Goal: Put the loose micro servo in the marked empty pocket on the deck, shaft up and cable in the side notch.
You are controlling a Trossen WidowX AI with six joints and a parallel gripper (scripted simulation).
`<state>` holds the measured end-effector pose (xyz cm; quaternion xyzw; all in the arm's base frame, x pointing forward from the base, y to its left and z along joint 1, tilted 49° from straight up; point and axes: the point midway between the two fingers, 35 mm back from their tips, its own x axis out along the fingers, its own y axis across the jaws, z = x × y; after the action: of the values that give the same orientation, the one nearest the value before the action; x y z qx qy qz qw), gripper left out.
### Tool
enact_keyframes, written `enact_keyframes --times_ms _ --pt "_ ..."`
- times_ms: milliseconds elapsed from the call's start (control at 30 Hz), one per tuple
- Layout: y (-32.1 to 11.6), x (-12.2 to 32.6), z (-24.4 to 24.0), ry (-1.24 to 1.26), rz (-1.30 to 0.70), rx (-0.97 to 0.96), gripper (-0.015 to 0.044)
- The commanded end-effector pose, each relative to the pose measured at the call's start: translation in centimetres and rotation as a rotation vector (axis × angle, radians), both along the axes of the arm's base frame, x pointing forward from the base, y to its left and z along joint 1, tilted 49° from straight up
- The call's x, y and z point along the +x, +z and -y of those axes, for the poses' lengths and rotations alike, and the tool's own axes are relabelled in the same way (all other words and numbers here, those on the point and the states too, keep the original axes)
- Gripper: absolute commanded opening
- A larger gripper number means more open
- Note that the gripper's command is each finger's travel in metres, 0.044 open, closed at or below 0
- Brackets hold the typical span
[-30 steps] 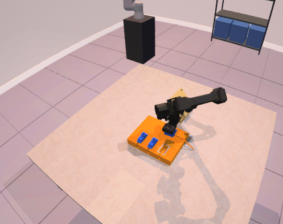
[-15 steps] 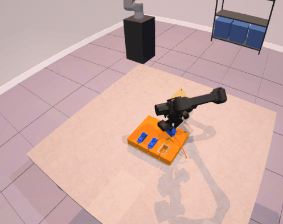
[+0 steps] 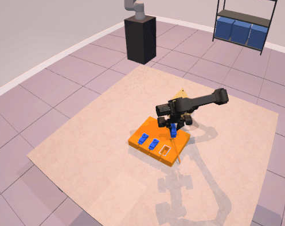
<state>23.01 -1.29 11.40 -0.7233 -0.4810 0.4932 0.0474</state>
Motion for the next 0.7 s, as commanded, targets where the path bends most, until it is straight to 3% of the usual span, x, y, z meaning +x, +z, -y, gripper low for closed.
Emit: enact_keyframes --times_ms 0,467,667 --pt "0.06 -0.01 0.0 -0.112 -0.121 0.011 0.0" --pt "0.06 -0.01 0.0 -0.429 -0.476 0.036 0.0" --pt "0.06 -0.01 0.0 -0.445 -0.493 0.037 0.0"
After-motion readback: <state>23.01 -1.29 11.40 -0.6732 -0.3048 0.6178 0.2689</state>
